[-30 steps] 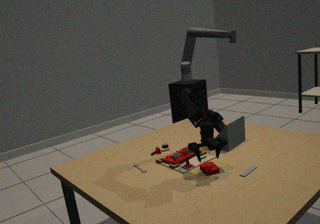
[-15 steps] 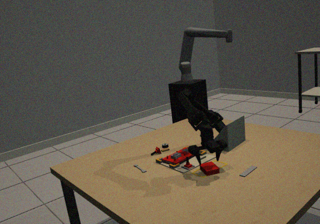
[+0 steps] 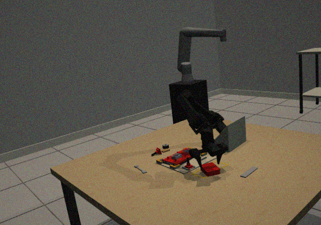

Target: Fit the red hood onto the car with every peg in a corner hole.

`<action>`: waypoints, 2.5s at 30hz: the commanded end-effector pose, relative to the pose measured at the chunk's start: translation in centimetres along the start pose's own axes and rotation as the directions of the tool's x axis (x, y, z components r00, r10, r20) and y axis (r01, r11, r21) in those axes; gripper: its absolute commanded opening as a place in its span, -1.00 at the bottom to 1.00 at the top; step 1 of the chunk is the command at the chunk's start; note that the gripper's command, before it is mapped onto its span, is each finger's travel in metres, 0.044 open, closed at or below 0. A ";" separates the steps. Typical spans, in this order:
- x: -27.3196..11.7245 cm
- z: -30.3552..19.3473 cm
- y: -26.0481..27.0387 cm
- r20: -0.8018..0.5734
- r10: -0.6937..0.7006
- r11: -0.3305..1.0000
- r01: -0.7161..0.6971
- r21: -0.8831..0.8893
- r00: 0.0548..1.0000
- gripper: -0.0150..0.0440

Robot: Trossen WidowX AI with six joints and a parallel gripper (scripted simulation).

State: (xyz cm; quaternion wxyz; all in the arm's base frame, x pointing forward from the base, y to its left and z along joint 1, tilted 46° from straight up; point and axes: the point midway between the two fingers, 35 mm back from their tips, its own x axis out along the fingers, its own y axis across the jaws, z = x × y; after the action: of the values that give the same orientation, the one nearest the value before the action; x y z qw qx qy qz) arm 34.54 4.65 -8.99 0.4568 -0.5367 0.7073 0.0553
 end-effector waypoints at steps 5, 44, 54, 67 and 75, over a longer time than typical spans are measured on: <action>0.5 -0.2 0.1 -0.005 -0.002 1.000 0.002 -0.007 1.000 1.00; 2.1 -0.1 0.0 -0.003 0.000 1.000 0.000 -0.002 1.000 0.91; 2.1 -0.1 0.0 -0.003 0.000 1.000 0.000 -0.002 1.000 0.49; -0.1 -0.1 0.1 -0.002 0.001 1.000 -0.001 -0.002 1.000 -0.49; -3.7 0.0 0.1 -0.001 0.003 1.000 -0.003 -0.003 1.000 -0.49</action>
State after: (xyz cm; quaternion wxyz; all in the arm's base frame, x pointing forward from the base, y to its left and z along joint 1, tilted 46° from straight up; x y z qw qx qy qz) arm 34.16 5.87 -7.72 0.4482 -0.5378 0.7117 0.0571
